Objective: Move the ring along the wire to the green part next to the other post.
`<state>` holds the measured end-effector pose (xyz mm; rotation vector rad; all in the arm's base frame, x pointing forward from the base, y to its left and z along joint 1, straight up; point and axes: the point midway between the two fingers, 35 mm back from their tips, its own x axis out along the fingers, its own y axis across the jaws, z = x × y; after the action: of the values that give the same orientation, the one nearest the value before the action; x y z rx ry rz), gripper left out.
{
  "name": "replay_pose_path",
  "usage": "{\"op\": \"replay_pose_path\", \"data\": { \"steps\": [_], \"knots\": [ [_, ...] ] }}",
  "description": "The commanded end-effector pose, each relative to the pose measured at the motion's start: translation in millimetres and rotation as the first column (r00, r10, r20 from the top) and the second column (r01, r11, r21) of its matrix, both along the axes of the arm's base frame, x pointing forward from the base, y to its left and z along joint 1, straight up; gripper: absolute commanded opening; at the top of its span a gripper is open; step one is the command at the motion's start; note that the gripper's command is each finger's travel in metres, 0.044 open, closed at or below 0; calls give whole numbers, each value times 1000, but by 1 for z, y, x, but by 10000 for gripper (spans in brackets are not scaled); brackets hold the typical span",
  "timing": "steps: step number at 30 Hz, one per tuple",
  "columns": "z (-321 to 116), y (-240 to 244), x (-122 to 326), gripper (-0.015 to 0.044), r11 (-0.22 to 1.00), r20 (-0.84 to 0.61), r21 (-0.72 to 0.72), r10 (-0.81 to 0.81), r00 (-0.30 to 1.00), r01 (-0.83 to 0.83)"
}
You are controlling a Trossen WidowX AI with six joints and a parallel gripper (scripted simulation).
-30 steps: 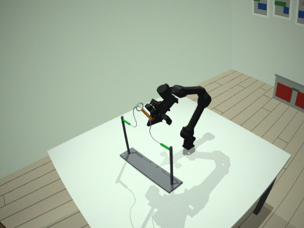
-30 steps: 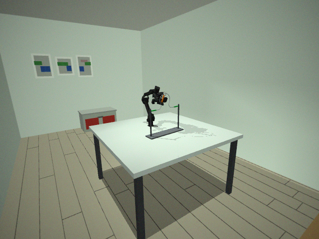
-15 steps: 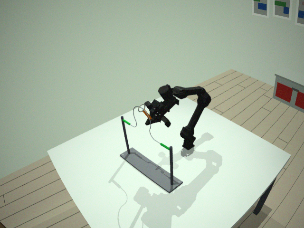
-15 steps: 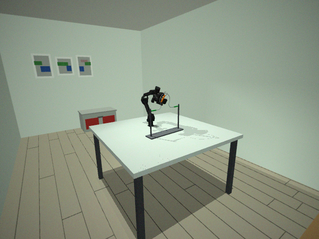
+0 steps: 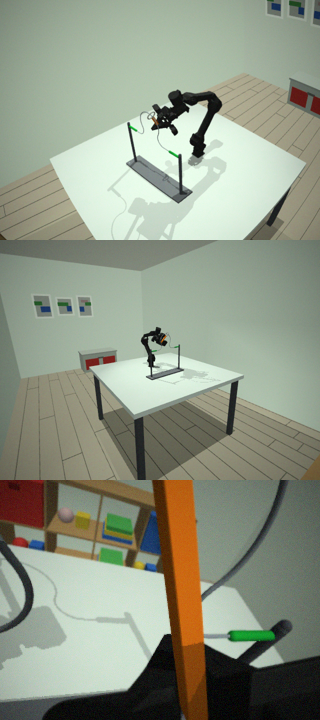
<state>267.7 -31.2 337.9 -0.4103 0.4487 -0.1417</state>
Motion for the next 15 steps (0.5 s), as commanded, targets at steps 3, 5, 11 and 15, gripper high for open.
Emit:
{"op": "replay_pose_path", "data": {
  "steps": [3,5,11,15],
  "knots": [
    [1,-4,0,-150,996,7,-91,-3,1000,4],
    [2,-5,0,-150,993,10,-121,-3,1000,5],
    [4,-9,0,-150,978,18,-207,-3,1000,7],
    [5,-11,1,-150,964,23,-264,-3,1000,9]
  ]
}}
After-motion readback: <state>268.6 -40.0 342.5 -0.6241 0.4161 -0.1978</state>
